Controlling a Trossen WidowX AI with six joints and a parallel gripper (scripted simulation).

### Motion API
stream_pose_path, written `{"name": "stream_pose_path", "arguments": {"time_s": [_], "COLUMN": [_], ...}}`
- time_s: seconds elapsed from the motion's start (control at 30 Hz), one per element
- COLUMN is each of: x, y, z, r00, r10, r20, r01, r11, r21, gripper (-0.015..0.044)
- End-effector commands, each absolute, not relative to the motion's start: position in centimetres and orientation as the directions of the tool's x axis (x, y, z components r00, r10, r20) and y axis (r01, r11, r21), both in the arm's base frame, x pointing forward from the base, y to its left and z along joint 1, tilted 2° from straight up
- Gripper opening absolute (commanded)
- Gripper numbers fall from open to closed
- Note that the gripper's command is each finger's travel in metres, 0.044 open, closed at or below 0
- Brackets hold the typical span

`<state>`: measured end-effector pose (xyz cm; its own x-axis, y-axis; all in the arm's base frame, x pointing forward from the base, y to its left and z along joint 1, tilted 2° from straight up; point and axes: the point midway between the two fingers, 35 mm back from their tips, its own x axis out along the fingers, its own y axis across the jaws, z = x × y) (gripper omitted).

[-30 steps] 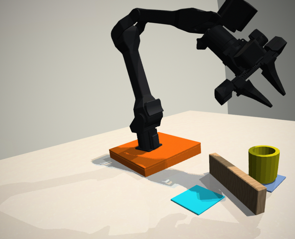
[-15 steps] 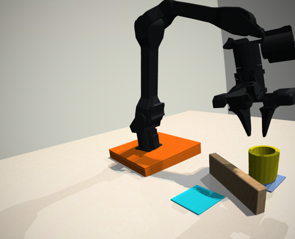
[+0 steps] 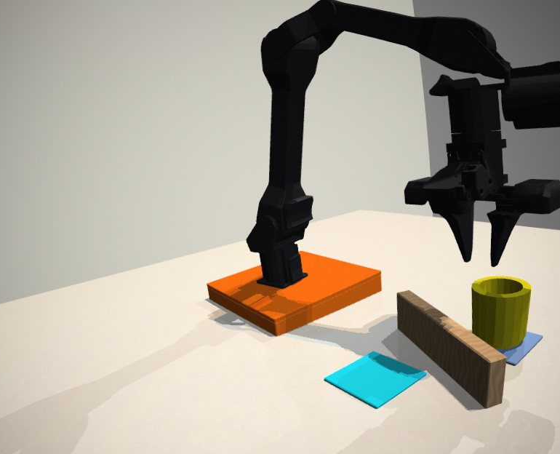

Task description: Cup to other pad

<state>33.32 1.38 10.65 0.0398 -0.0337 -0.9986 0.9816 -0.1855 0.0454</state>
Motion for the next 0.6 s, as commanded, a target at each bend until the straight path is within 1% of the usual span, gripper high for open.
{"name": "stream_pose_path", "arguments": {"time_s": [0.0,0.57], "x": [33.3,33.5], "y": [1.3,1.2], "z": [9.9,7.1], "r00": [0.035,0.035], "r10": [-0.039,-0.039], "r20": [-0.999,-0.999], "r01": [0.98,0.98], "r11": [-0.192,-0.192], "r21": [0.041,0.041], "gripper": [0.0167,0.0167]}}
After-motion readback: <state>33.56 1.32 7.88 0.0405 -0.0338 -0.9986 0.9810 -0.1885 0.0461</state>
